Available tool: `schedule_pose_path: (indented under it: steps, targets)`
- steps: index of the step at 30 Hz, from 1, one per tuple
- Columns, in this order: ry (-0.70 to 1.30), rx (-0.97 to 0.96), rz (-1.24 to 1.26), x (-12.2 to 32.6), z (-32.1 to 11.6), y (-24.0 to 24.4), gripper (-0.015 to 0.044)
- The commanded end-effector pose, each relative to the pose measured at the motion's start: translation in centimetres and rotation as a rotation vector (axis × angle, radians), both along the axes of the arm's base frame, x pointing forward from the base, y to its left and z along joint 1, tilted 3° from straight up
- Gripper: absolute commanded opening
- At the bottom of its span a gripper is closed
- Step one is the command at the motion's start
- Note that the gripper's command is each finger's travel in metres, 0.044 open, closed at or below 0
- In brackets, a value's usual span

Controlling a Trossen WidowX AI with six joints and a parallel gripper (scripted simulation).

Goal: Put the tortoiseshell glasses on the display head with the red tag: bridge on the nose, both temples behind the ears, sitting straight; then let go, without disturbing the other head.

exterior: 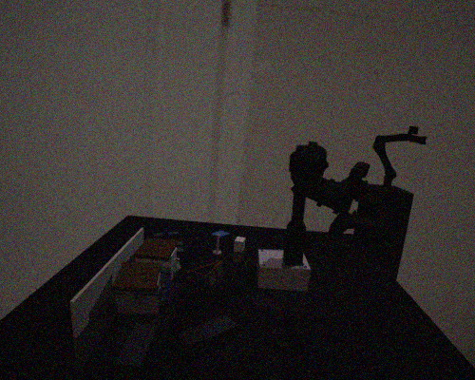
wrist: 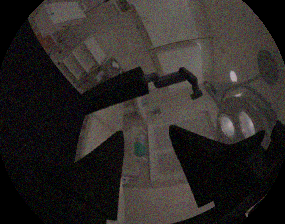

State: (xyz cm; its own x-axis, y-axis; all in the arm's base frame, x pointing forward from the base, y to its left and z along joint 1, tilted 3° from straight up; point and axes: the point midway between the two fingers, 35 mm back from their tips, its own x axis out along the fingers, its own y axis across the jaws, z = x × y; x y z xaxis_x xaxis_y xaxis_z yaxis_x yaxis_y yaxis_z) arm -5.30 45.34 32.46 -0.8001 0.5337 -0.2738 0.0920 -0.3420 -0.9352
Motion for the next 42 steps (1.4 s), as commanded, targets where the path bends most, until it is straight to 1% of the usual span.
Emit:
schedule_pose_path:
  steps: [1,4,6,9,14,20,25,30,34,38,40,42]
  targets:
    - [0.111,-0.247,-0.224,4.8,-2.1,0.1,0.02]
    - [0.253,-0.478,-0.463,9.8,-4.3,-0.4,0.02]
    - [0.328,-0.596,-0.617,12.9,-5.8,-1.2,0.02]
    - [0.422,-0.714,-0.782,16.0,-7.4,-2.5,0.02]
    - [0.644,-0.909,-1.061,21.1,-9.9,-5.0,0.02]
    - [1.147,-1.16,-1.537,29.1,-14.0,-11.0,0.02]
    - [1.578,-1.245,-1.847,33.5,-16.7,-16.4,0.02]
    - [2.053,-1.228,-2.106,36.5,-19.2,-22.3,0.02]
    - [2.478,-1.119,-2.267,38.0,-21.1,-27.3,0.02]
    - [2.947,-0.892,-2.366,38.7,-22.8,-32.5,0.02]
    - [3.191,-0.721,-2.381,38.7,-23.6,-35.1,0.02]
    - [3.439,-0.502,-2.365,38.5,-24.4,-37.6,0.02]
